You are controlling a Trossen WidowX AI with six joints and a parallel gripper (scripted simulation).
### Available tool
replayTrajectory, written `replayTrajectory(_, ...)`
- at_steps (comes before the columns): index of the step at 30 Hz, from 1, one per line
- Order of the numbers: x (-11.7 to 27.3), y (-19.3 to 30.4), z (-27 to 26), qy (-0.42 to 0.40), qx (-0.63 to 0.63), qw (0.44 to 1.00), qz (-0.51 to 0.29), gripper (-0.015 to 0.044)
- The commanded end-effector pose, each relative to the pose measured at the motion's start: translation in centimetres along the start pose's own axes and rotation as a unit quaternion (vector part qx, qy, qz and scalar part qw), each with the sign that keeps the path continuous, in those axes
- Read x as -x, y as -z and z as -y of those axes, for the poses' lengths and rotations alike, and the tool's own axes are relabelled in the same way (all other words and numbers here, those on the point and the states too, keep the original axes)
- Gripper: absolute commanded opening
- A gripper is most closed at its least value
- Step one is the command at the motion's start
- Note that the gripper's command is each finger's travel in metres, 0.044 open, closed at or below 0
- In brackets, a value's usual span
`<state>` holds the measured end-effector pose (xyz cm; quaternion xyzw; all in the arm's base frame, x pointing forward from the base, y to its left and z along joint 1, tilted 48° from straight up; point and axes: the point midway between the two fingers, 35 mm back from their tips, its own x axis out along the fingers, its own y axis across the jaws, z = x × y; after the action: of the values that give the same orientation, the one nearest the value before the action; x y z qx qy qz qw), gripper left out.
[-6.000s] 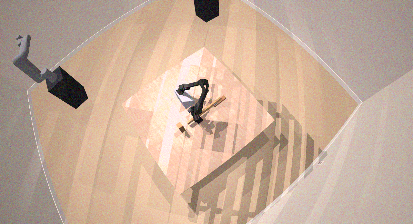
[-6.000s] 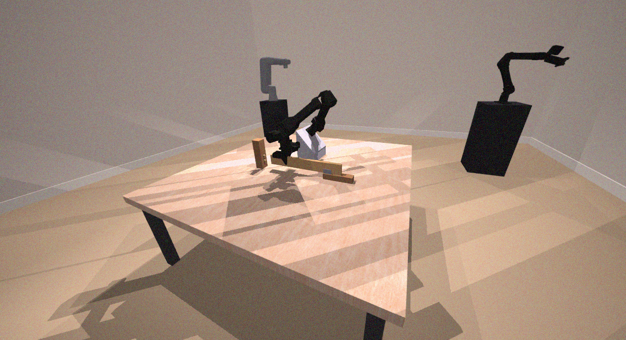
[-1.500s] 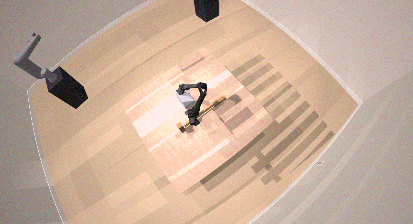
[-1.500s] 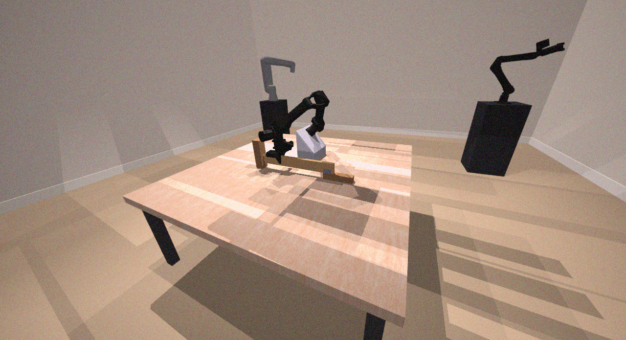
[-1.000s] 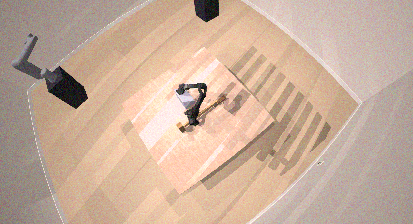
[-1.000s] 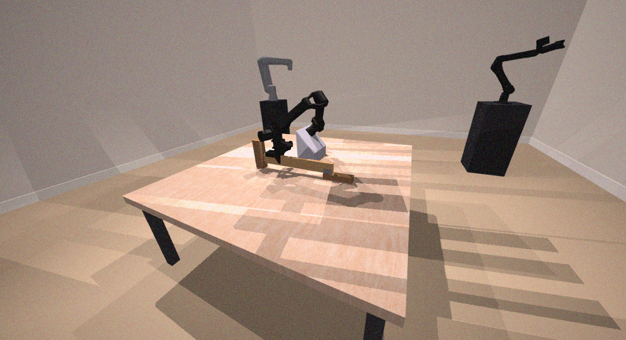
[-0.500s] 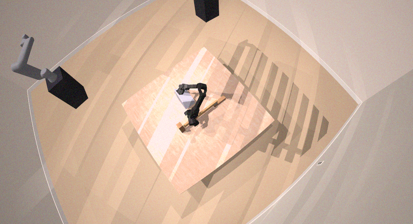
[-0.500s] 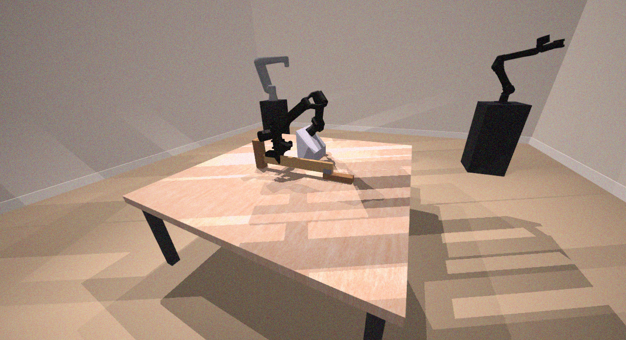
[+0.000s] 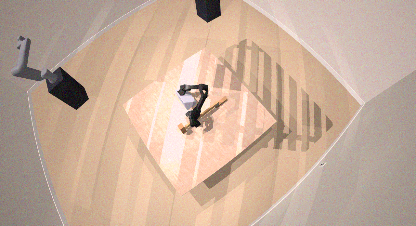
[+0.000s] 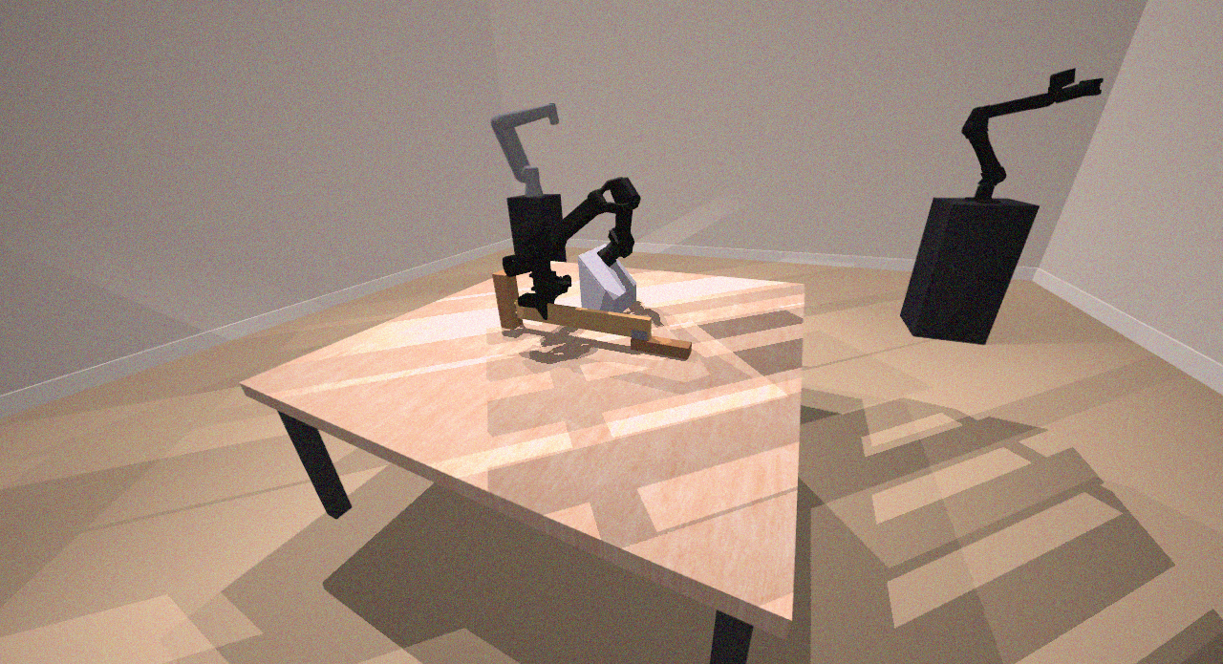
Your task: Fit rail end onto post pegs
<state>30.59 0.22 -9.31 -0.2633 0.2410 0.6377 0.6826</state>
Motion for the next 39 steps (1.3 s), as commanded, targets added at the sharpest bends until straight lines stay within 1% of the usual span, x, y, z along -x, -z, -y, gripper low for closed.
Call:
replayTrajectory(1,0.34,0.26,0.21,0.005,0.0,1.0,-0.006,0.0)
replayTrajectory(39,0.2,-0.26,0.19,0.005,0.0,1.0,-0.006,0.0)
